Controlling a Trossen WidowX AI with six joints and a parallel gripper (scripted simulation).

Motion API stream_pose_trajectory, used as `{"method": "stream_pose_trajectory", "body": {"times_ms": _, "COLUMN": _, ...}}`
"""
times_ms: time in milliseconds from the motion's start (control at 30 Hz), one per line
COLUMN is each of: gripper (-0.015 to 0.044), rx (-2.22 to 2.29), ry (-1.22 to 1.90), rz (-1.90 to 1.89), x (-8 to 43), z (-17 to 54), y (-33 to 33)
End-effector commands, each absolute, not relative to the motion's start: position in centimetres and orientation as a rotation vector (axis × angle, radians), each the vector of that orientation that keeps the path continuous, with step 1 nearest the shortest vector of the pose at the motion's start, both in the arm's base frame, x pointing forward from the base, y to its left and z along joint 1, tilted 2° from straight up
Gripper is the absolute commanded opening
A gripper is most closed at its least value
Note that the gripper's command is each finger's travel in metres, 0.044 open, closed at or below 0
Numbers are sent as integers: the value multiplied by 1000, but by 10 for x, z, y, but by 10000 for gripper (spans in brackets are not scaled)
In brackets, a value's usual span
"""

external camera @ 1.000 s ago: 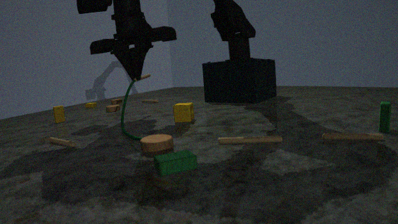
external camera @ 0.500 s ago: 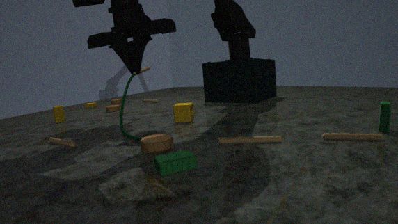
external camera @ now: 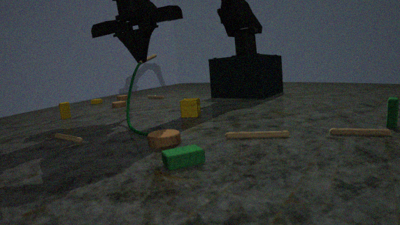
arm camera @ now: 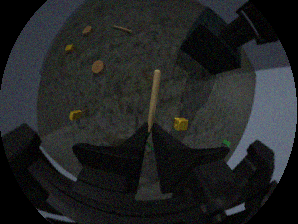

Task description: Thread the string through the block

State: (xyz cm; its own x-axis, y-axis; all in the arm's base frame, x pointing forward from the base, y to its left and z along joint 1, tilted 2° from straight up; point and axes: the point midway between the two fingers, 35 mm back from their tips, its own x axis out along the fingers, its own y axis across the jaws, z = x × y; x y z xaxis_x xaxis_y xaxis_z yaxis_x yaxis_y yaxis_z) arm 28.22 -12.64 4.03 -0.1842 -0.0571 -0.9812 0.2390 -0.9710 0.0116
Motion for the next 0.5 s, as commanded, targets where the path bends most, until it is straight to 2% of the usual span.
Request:
{"method": "stream_pose_trajectory", "body": {"times_ms": 0, "gripper": 0, "rx": 1846, "ry": 206, "rz": -2287, "x": 285, "z": 44, "y": -123}}
{"method": "stream_pose_trajectory", "body": {"times_ms": 467, "gripper": 0, "rx": 1783, "ry": 191, "rz": -2323, "x": 291, "z": 58, "y": -113}}
